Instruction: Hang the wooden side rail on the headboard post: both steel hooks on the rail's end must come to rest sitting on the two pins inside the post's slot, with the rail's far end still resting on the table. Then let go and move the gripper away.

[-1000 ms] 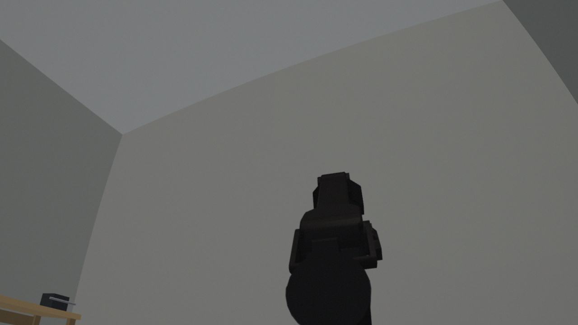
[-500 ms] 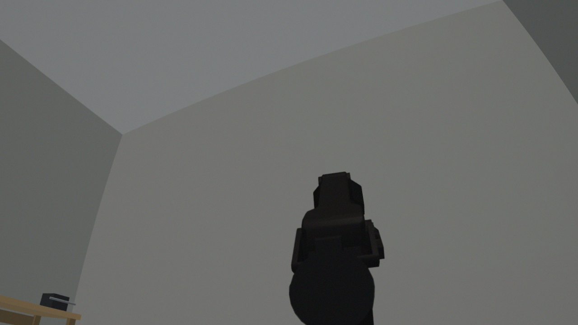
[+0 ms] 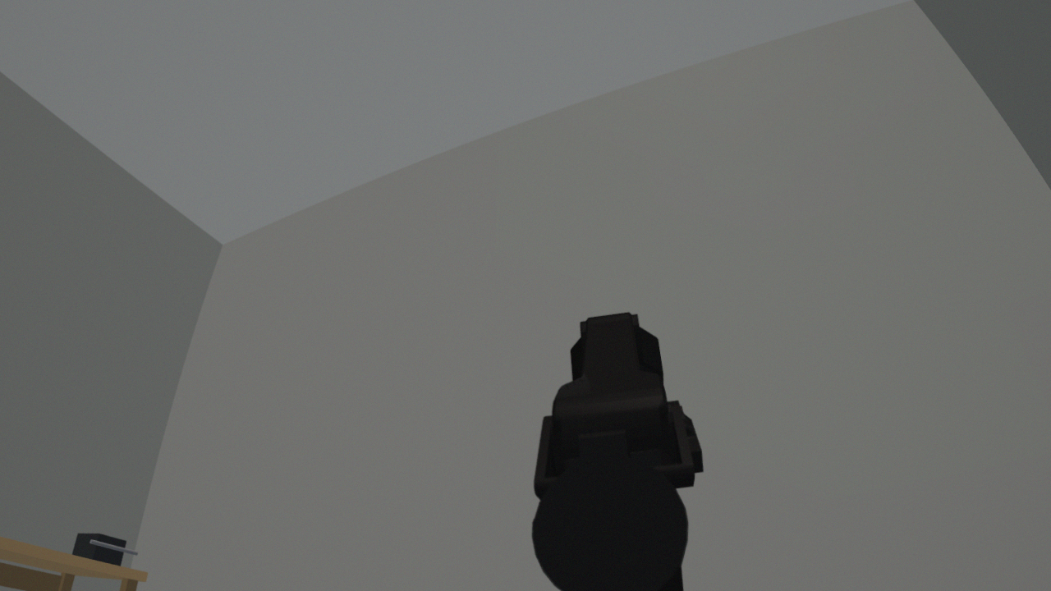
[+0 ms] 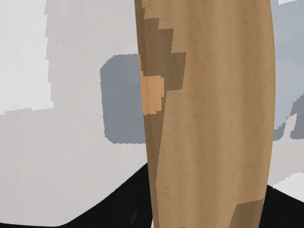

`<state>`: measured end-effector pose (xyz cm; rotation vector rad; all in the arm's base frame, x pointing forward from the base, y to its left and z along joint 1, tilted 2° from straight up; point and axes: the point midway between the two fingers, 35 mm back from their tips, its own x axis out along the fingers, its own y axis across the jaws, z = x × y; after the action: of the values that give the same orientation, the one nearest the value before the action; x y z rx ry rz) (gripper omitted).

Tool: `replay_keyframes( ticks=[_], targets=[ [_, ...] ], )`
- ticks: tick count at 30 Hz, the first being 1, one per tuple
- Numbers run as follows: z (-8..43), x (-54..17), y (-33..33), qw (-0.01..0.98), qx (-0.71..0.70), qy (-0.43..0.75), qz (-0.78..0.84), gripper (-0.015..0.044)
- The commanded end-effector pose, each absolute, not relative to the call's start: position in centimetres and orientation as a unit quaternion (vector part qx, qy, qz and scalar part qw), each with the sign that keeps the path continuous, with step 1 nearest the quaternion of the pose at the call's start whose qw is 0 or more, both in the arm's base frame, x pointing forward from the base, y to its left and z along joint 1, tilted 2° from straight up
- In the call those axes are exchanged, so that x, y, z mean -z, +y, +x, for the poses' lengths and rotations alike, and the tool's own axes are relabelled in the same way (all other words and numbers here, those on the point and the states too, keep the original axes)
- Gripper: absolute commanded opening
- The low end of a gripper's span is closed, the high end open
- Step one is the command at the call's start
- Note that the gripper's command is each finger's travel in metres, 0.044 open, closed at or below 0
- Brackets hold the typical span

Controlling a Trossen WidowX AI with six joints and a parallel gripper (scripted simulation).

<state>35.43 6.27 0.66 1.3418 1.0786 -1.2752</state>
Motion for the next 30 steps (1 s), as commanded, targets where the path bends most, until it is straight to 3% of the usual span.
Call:
replay_keyframes(
  ticks=[1,30],
  targets=[
    [35.58,-0.88,6.4,0.478,0.521,0.438,0.555,0.0],
    [35.8,-1.13,6.73,0.478,0.521,0.438,0.555,0.0]
  ],
)
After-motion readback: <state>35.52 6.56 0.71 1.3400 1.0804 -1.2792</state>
